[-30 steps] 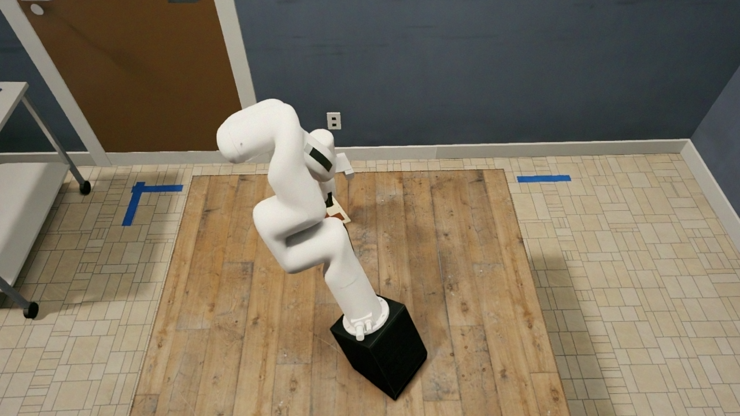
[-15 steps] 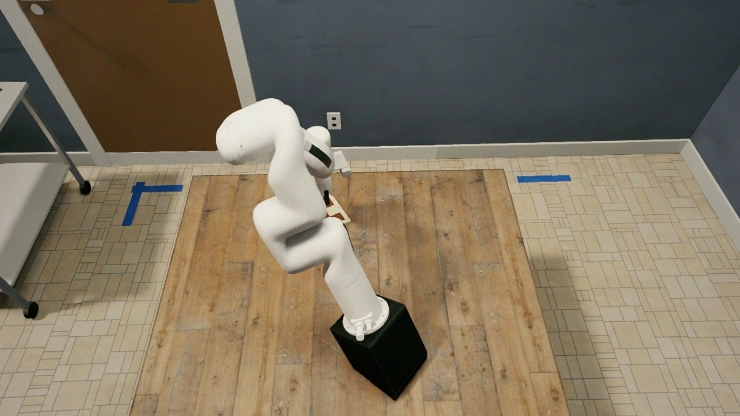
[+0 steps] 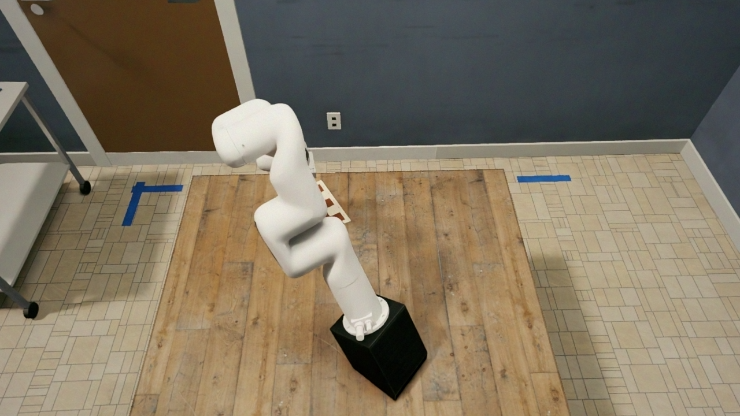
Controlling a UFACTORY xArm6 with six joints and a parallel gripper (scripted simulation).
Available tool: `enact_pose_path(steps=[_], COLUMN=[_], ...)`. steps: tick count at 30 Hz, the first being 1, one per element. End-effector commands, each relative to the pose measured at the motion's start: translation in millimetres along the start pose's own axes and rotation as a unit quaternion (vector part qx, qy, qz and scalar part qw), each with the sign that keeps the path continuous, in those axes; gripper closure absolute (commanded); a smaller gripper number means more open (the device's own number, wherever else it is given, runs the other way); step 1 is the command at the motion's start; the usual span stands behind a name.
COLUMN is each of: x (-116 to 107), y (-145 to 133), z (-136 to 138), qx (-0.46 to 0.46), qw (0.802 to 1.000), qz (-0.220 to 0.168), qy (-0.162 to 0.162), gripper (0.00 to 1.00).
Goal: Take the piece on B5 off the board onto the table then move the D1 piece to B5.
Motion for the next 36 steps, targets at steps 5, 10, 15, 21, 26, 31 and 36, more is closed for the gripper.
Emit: enact_pose_path(steps=[5,10,15,21,26,31,36], x=[4.6,4.5,4.5,4.5,4.7,9.8,25.3], y=[-80.5,-96.5,-99.4,-99.4,-99.4,-99.3,-99.1], z=[-18.8,-19.9,-20.0,-20.0,-20.0,-20.2,-20.4], qx=[0.065,0.077,0.079,0.079,0.079,0.079,0.079], qw=[0.998,0.997,0.997,0.997,0.997,0.997,0.997], qz=[0.019,0.018,0.018,0.018,0.018,0.018,0.018], qy=[-0.002,0.0,0.001,0.001,0.001,0.0,0.0], gripper=[1.0,1.0,1.0,1.0,1.0,1.0,1.0])
Point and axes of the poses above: the point where the finger pads meet when closed, its own x axis out along the fingers, its own z axis across the jaws, y = z × x, the point moved 10 cm from there along -x, back along the fingers, and after that the axes turned 3 degrees about -x, right-handed, at the moved point
